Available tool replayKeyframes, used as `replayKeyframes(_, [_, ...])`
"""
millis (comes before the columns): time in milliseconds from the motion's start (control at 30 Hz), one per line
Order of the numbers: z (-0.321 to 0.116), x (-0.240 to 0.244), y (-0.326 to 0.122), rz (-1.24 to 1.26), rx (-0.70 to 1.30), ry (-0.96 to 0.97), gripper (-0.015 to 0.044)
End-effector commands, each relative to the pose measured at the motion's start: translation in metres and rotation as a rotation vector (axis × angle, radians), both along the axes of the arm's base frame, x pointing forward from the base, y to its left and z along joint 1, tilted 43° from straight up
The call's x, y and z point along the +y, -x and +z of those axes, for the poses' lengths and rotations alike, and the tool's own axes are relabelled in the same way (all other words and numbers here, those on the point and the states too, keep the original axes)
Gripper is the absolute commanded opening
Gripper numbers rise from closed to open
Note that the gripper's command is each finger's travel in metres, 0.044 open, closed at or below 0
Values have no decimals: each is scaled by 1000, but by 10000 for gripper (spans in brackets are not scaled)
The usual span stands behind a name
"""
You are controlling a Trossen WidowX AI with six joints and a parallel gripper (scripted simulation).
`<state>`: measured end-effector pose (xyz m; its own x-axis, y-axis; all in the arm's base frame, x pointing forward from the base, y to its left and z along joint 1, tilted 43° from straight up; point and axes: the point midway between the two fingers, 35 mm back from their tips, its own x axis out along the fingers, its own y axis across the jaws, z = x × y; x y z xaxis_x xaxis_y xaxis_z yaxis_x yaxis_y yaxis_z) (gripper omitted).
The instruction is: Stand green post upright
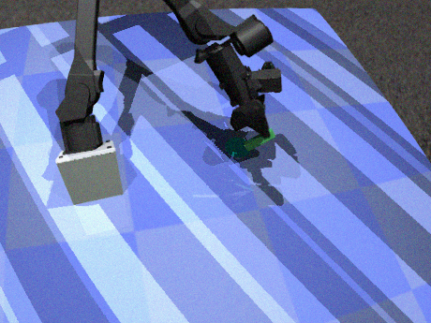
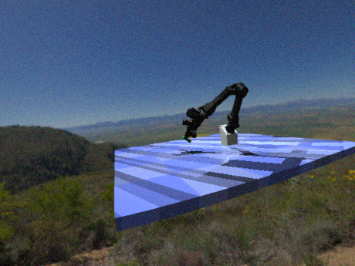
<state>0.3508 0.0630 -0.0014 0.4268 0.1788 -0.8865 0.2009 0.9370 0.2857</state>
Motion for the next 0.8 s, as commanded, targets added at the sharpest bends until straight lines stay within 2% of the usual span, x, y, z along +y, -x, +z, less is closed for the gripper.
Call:
replayKeyframes(0, [0,1,2,-17,-23,6,22])
replayKeyframes(767, [6,3,4,-96,-164,21,22])
